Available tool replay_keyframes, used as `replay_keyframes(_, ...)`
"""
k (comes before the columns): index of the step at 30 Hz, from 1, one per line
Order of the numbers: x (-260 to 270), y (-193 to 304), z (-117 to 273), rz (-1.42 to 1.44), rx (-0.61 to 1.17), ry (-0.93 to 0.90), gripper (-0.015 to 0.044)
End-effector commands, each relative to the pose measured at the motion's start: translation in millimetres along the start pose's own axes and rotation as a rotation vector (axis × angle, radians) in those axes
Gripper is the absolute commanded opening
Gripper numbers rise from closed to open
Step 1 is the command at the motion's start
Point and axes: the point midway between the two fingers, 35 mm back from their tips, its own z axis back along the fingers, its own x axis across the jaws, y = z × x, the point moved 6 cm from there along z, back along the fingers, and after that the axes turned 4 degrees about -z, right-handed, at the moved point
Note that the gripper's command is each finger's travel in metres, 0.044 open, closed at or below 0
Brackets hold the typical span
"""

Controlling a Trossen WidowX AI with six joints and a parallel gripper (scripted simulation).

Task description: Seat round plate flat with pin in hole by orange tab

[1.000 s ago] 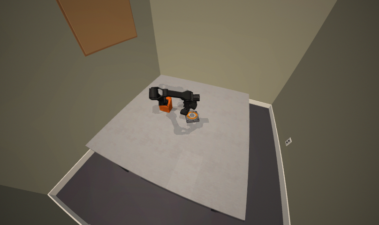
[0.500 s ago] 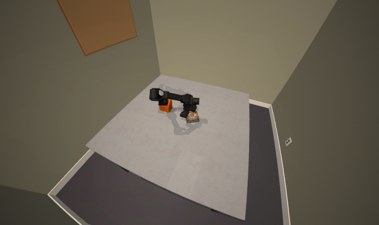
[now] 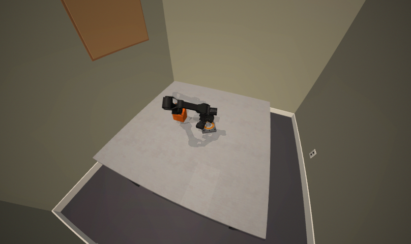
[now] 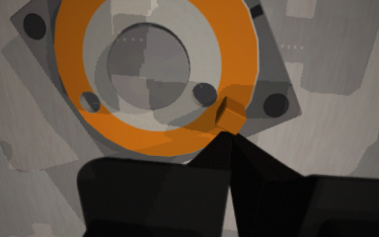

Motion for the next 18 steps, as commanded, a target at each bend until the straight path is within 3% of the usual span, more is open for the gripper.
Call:
replay_keyframes(1, -3, -6, 1, -0.005, -0.006, 0.002, 0.0000)
replay_keyframes(18, -9, -23, 2, -0.005, -0.007, 0.002, 0.0000)
